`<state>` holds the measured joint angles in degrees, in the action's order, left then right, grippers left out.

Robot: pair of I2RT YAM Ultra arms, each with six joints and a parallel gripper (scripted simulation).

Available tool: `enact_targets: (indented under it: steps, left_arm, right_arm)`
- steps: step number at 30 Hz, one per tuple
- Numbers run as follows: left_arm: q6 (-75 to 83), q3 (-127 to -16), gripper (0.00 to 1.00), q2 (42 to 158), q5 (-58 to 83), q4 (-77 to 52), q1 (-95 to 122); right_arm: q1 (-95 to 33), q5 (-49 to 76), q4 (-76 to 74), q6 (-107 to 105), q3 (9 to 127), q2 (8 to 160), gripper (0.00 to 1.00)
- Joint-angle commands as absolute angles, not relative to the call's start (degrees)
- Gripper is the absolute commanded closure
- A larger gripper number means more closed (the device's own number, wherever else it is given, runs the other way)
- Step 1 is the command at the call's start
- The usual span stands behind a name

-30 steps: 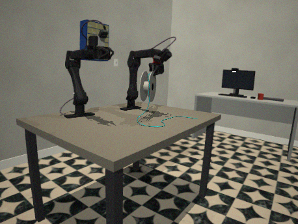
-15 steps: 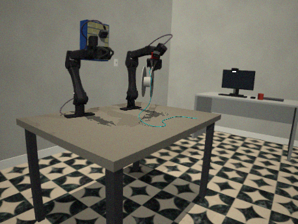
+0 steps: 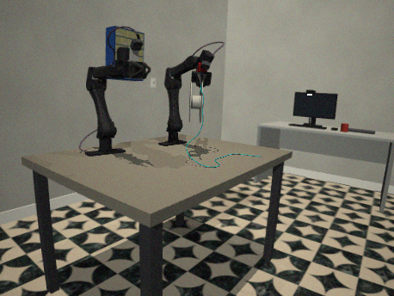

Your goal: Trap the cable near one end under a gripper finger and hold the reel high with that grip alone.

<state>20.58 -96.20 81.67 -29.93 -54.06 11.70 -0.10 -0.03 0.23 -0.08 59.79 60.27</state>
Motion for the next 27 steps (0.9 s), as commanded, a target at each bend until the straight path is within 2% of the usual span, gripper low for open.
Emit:
enact_targets:
  steps: [1, 27]
  left_arm:
    - [15.59, -100.16, 1.00, 78.69, -26.09, -51.99, 13.29]
    - [1.18, -117.06, 1.00, 84.09, -2.87, -62.58, 23.75]
  right_arm:
    - [0.49, 0.18, 0.17, 0.34, 59.35, 59.10, 0.70]
    - [0.49, 0.18, 0.17, 0.34, 59.35, 59.10, 0.70]
